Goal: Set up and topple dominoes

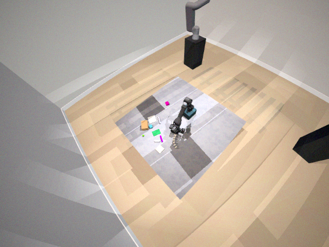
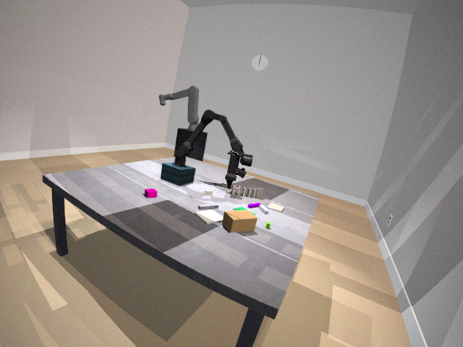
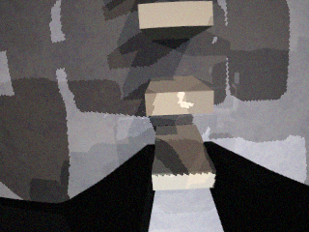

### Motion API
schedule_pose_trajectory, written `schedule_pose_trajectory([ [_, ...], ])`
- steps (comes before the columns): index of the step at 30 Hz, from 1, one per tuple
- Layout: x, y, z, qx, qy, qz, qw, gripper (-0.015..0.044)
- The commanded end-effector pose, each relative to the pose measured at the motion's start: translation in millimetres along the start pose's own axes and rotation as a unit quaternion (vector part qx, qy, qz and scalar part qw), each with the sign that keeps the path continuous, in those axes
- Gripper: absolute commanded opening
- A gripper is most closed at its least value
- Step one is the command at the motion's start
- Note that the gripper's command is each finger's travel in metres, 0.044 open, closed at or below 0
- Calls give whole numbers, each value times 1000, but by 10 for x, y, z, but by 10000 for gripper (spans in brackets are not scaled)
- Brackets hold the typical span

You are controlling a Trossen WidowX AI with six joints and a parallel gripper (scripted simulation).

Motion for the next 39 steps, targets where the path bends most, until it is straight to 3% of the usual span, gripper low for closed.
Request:
schedule_pose_trajectory([
  [1,7,8,-18,1,-2,-2,1000,107],
  [4,7,8,-18,1,-2,-2,1000,107],
  [17,7,8,-18,1,-2,-2,1000,440],
  [21,0,-17,99,1,-2,-2,1000,440],
  [28,-6,-8,1255,1,0,0,1000,440],
  [36,-25,9,1275,1,0,4,1000,440],
  [39,-297,173,1104,-1,4,68,998,440],
])
Point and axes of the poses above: the point midway between the two fingers, 35 mm back from their tips, its own z axis back along the fingers, its own x axis across the jaws, y = z × x, the point moved 3 cm from there along z, back along the fingers, and after that the axes turned 3 degrees about z, right-handed, at the moved point
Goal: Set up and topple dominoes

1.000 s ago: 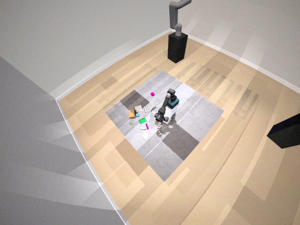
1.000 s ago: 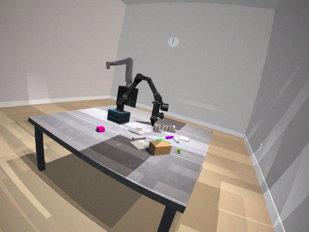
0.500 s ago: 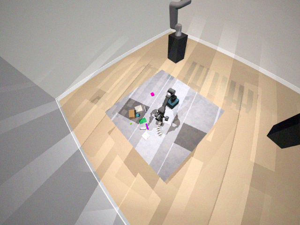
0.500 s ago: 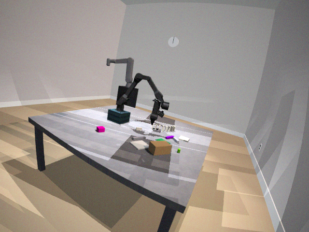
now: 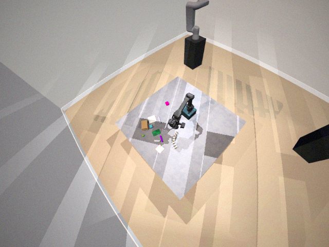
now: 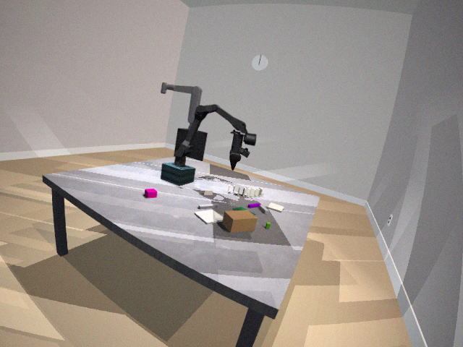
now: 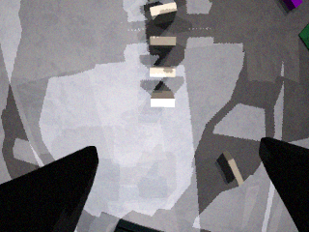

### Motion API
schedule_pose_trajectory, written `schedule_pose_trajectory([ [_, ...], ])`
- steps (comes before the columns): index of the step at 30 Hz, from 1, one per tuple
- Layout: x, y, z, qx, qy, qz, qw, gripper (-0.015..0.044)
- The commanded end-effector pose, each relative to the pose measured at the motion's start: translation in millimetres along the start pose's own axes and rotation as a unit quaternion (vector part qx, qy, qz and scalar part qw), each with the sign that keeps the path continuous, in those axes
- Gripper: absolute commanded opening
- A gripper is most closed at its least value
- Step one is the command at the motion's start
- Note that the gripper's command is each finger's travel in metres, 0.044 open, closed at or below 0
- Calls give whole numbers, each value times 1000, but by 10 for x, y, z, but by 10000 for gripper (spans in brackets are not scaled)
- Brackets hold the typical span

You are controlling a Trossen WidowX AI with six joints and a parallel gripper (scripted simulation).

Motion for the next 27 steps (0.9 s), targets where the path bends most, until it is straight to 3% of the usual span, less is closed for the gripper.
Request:
schedule_pose_trajectory([
  [1,-304,258,-198,5,3,59,998,440],
  [8,-783,1010,-677,13,-3,227,974,440],
  [17,-792,1029,-705,13,-3,231,973,440],
  [24,-805,1004,-1282,13,-3,231,973,440],
  [27,-796,1016,-1343,13,-3,231,973,440],
])
Point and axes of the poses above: the point midway between the two fingers, 35 mm back from their tips, its own z axis back along the fingers, its own x axis across the jaws, y = z × x, the point moved 3 cm from there along z, back along the fingers, and after that the axes turned 3 degrees about z, right-handed, at the moved point
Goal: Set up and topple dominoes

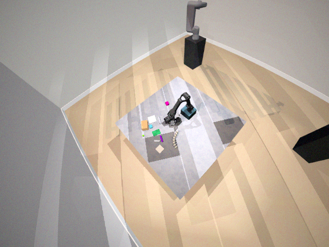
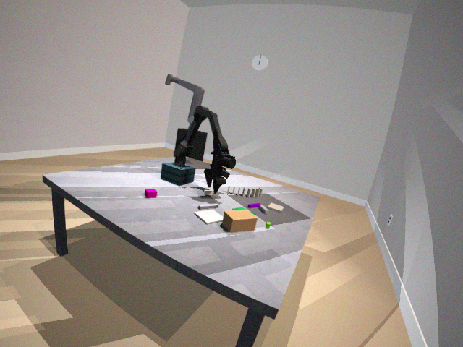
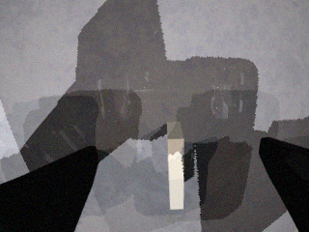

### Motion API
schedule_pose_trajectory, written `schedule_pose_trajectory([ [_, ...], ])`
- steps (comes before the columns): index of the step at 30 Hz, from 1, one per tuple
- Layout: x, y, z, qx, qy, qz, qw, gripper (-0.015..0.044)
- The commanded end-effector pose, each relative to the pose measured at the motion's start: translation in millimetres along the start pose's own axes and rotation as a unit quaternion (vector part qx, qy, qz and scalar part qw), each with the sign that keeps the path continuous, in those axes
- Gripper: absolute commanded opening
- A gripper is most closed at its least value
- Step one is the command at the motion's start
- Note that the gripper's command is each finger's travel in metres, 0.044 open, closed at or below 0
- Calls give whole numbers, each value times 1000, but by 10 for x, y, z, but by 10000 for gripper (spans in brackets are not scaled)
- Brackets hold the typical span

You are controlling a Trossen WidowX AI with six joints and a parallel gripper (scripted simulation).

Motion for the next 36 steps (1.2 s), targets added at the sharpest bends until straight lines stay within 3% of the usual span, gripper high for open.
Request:
schedule_pose_trajectory([
  [1,29,8,-90,-1,0,-1,1000,440],
  [17,35,10,-240,-1,0,-1,1000,440],
  [33,35,10,-240,-1,0,-1,1000,23],
  [36,35,10,-240,-1,0,-1,1000,23],
])
Point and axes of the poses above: the point midway between the two fingers, 35 mm back from their tips, its own z axis back along the fingers, its own x axis across the jaws, y = z × x, the point moved 3 cm from there along z, back along the fingers, and after that the axes turned 3 degrees about z, right-handed, at the moved point
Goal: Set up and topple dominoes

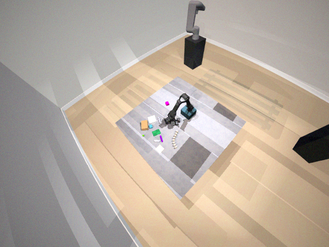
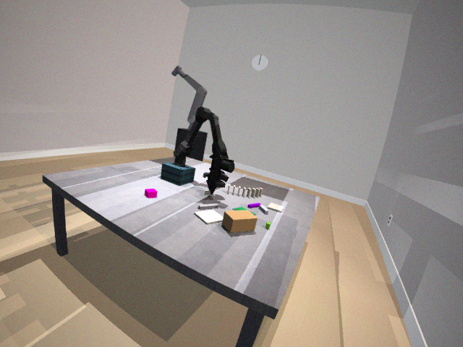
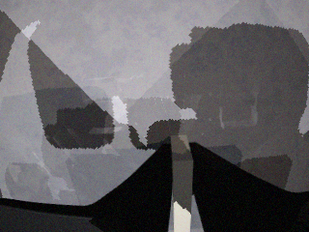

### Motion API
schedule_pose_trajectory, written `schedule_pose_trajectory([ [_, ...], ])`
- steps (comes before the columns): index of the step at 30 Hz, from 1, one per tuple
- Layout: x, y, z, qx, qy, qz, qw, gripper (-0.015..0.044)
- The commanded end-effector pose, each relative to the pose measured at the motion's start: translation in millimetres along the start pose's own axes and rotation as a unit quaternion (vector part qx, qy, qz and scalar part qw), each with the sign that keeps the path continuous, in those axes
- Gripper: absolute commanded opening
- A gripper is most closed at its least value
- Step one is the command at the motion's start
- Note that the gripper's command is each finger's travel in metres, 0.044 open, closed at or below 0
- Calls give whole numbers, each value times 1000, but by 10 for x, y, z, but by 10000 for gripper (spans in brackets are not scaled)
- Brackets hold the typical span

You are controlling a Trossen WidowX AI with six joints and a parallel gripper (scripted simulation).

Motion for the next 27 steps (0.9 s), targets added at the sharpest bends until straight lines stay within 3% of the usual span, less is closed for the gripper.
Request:
schedule_pose_trajectory([
  [1,3,-2,-5,-1,0,-2,1000,23],
  [6,2,-2,77,-1,0,-2,1000,23],
  [17,-11,-1,1472,0,0,-2,1000,23],
  [22,-14,3,1553,0,0,-11,1000,23],
  [27,-68,114,1553,0,1,-236,972,23],
])
Point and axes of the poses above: the point midway between the two fingers, 35 mm back from their tips, its own z axis back along the fingers, its own x axis across the jaws, y = z × x, the point moved 3 cm from there along z, back along the fingers, and after that the axes turned 3 degrees about z, right-handed, at the moved point
